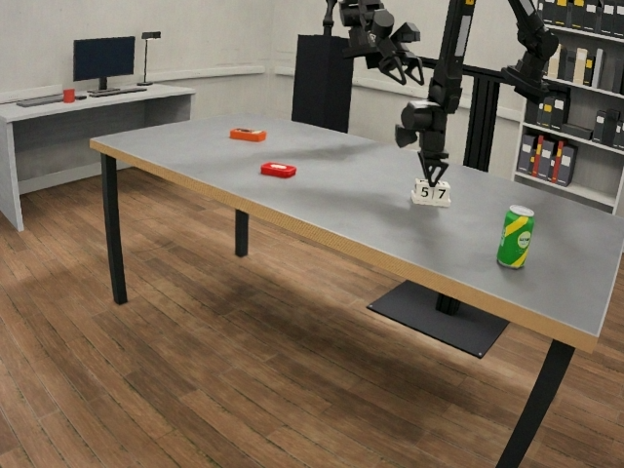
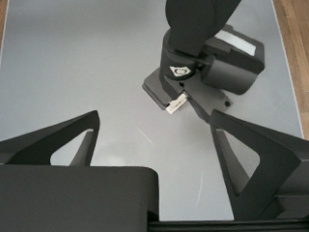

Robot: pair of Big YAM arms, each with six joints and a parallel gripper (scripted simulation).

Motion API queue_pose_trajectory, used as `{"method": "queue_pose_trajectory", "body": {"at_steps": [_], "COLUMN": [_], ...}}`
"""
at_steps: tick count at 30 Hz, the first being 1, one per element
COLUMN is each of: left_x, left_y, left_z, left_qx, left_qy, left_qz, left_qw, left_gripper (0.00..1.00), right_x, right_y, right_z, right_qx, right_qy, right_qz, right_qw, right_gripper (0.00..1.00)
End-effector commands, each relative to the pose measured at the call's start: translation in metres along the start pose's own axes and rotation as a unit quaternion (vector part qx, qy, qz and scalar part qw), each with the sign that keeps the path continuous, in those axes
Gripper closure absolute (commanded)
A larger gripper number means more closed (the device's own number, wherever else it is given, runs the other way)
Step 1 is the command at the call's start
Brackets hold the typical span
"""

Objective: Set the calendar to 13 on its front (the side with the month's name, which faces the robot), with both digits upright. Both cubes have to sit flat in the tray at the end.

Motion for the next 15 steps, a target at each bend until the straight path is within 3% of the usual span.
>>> {"method": "queue_pose_trajectory", "body": {"at_steps": [1, 5, 7, 11, 15], "left_x": [-0.007, -0.006, -0.006, -0.004, -0.013], "left_y": [0.018, 0.041, 0.041, 0.072, 0.065], "left_z": [-0.005, -0.007, -0.007, -0.008, 0.000], "left_qx": [-0.004, -0.004, -0.004, -0.005, -0.009], "left_qy": [-0.001, -0.001, -0.001, -0.001, 0.003], "left_qz": [-0.008, -0.007, -0.007, -0.007, -0.013], "left_qw": [1.000, 1.000, 1.000, 1.000, 1.000], "left_gripper": [0.31, 0.31, 0.31, 0.31, 0.31], "right_x": [-0.008, -0.008, -0.008, -0.008, -0.008], "right_y": [-0.001, -0.001, -0.001, -0.001, -0.001], "right_z": [-0.009, -0.009, -0.009, -0.009, -0.009], "right_qx": [0.007, 0.007, 0.007, 0.007, 0.007], "right_qy": [0.004, 0.004, 0.004, 0.004, 0.004], "right_qz": [-0.009, -0.009, -0.009, -0.009, -0.009], "right_qw": [1.000, 1.000, 1.000, 1.000, 1.000], "right_gripper": [0.00, 0.00, 0.00, 0.00, 0.00]}}
Point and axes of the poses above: on each arm, the point where the finger pads meet when closed, its own y axis back along the fingers, its own z axis across the jaws, x = y × z, the point moved 3 cm from there along y, back along the fingers, and after that the axes turned 3 degrees about -y, right-handed, at the moved point
